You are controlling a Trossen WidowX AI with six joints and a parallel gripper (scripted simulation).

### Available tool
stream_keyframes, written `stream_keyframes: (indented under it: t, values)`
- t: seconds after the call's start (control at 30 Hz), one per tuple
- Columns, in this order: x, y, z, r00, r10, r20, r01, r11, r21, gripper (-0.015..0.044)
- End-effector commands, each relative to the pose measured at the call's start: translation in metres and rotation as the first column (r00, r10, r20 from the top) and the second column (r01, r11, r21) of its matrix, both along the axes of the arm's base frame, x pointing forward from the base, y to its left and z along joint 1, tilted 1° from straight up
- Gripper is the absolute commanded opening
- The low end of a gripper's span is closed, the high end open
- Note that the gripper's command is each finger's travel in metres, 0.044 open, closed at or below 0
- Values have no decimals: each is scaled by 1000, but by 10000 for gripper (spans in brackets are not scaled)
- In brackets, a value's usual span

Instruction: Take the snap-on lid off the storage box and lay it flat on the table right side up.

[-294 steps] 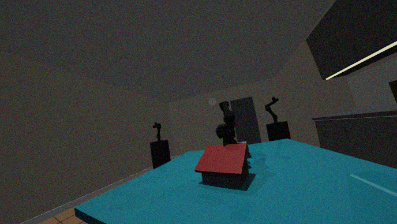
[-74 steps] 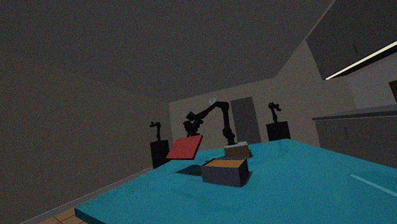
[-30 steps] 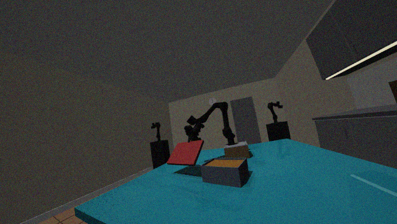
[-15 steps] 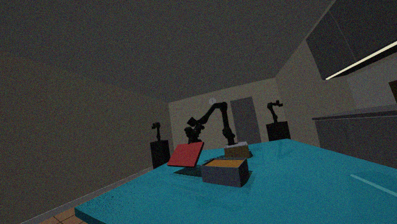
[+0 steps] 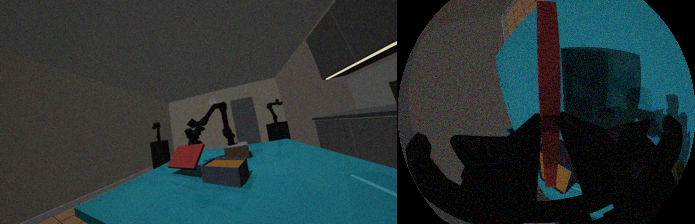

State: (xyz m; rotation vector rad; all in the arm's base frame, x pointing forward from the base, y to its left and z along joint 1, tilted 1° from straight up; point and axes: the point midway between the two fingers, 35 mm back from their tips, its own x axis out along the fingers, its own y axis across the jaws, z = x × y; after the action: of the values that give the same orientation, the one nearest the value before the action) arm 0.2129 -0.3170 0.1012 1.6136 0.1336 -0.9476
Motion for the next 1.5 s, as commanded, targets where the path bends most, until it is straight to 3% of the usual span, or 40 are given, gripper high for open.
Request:
stream_keyframes:
  t: [0.0, 1.47]
  values:
    - [1, 0, -2, 1000, 9, 7, -9, 1000, -5, 0]
    - [1, -1, -38, 1000, 9, 7, -9, 1000, -5, 0]
